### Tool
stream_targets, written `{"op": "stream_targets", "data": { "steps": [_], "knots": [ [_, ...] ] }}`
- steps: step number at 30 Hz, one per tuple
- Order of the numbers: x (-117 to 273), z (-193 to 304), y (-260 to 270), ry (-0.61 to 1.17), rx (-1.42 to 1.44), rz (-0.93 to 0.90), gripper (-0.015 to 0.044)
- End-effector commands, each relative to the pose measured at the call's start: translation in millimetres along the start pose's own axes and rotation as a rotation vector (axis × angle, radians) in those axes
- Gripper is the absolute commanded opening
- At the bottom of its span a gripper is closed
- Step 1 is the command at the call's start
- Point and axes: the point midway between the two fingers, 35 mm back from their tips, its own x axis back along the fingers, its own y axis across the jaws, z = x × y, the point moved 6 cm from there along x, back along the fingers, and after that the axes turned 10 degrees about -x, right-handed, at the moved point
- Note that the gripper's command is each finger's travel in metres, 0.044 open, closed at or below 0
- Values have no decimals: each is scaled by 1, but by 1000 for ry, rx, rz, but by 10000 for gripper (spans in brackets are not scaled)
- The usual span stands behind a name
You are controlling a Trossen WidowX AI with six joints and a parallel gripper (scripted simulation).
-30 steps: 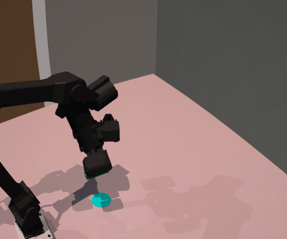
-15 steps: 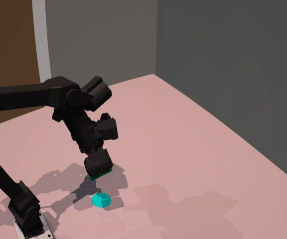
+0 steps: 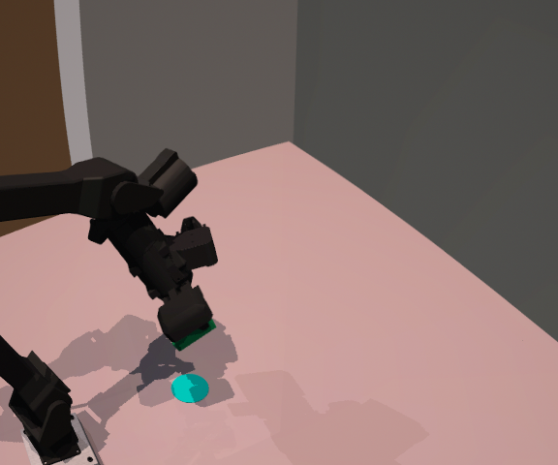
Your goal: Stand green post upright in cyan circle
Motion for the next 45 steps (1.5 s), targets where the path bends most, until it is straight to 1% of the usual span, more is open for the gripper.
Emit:
{"op": "stream_targets", "data": {
  "steps": [1, 45],
  "knots": [
    [0, 2, 1, -32, 11, 0, 23],
    [-3, 17, 13, -330, 65, -12, 23]
  ]
}}
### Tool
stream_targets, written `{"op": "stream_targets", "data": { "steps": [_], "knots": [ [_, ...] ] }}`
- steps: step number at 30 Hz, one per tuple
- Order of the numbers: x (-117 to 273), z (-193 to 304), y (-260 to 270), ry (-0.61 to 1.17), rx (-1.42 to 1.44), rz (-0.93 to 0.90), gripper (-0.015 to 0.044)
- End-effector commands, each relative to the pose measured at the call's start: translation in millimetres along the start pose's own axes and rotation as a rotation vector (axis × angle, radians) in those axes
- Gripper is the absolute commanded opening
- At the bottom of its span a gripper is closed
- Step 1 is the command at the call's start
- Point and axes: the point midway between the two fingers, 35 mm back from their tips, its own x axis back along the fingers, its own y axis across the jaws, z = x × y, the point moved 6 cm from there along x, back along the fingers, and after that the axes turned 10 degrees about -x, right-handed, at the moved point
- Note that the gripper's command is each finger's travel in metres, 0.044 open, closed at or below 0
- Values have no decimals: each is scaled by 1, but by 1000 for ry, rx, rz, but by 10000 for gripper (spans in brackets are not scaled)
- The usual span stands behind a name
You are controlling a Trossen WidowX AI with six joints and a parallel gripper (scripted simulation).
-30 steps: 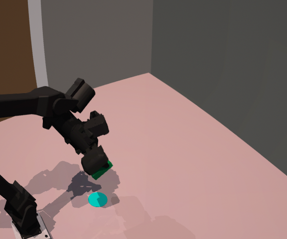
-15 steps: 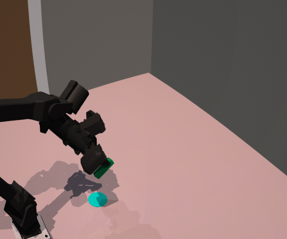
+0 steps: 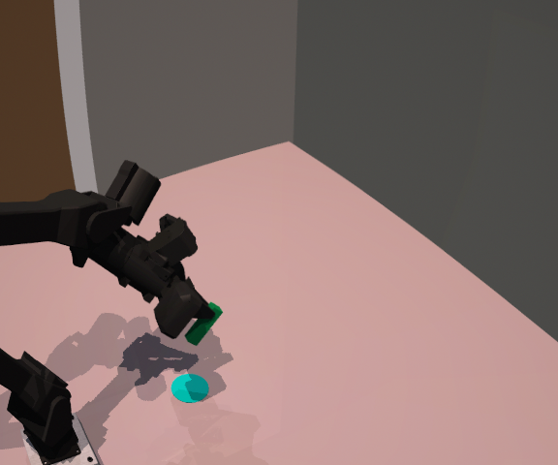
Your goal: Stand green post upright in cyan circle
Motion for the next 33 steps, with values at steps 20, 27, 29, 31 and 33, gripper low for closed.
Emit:
{"op": "stream_targets", "data": {
  "steps": [20, 27, 29, 31, 33],
  "knots": [
    [5, 9, 3, -151, 3, -6, 23],
    [6, 12, 4, -194, 0, -7, 23],
    [7, 13, 4, -206, -1, -8, 23],
    [7, 14, 5, -218, -3, -9, 23],
    [8, 15, 5, -230, -4, -9, 23]
  ]
}}
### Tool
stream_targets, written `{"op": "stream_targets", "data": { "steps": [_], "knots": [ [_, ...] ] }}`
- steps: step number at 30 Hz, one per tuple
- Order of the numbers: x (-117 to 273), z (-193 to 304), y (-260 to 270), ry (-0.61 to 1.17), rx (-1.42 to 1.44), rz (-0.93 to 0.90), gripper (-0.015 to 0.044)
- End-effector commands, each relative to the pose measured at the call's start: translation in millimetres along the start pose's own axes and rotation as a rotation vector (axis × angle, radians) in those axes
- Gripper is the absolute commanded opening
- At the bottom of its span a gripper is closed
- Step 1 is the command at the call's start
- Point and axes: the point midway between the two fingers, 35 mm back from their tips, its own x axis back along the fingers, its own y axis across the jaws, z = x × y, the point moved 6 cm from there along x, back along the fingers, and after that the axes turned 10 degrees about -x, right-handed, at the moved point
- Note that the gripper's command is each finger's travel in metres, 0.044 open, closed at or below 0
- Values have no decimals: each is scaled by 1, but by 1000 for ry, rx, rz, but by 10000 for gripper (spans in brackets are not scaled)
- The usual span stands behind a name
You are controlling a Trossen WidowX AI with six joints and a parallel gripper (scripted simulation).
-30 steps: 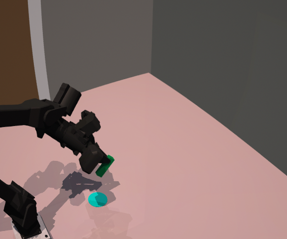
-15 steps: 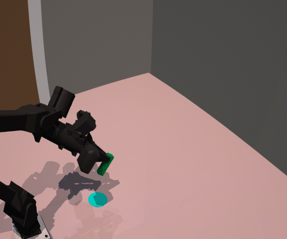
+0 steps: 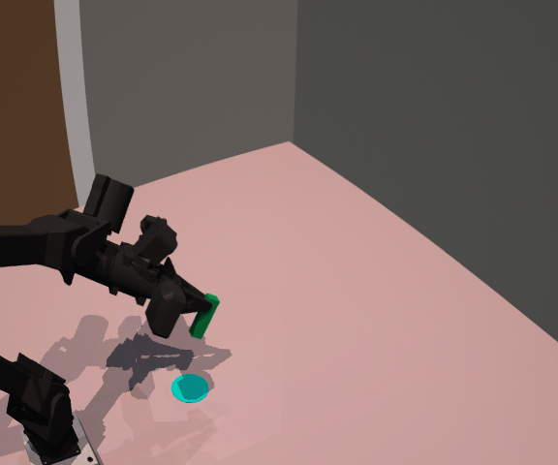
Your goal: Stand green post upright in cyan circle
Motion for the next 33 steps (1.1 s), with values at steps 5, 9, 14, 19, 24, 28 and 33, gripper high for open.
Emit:
{"op": "stream_targets", "data": {
  "steps": [5, 9, 14, 19, 24, 28, 33],
  "knots": [
    [3, 3, -1, -51, -6, 0, 23],
    [5, 5, 0, -74, -10, -1, 23],
    [7, 7, -1, -102, -16, -2, 23],
    [9, 9, -1, -130, -23, -2, 23],
    [11, 11, -1, -157, -31, -2, 23],
    [12, 13, -1, -178, -38, -3, 23],
    [14, 15, -2, -204, -47, -3, 23]
  ]
}}
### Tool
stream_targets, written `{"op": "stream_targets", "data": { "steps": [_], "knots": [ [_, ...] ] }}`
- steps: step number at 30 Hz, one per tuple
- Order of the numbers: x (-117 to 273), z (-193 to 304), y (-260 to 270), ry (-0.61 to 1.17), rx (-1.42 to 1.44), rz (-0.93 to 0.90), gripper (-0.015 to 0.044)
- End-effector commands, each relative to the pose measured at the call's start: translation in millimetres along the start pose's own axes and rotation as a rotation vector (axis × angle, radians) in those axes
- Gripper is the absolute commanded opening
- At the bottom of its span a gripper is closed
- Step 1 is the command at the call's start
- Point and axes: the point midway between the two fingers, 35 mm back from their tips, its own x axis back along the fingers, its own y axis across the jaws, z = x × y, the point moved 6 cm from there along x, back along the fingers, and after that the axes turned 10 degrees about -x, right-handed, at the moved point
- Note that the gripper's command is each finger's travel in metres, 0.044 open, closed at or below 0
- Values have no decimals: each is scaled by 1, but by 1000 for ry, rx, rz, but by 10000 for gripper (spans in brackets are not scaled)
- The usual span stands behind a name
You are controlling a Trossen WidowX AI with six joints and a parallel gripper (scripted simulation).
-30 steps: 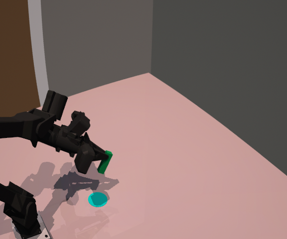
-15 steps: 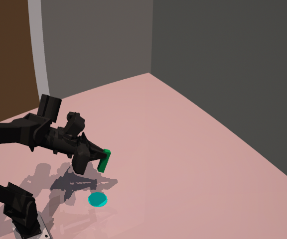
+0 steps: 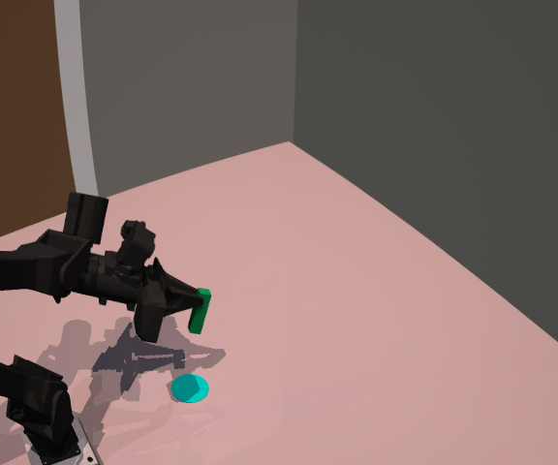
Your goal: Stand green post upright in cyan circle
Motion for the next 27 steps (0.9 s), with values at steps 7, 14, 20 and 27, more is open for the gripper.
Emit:
{"op": "stream_targets", "data": {
  "steps": [7, 14, 20, 27],
  "knots": [
    [5, 4, -3, -54, -19, 2, 23],
    [9, 6, -4, -87, -35, 4, 23],
    [12, 9, -6, -115, -49, 5, 23],
    [16, 12, -8, -146, -68, 7, 23]
  ]
}}
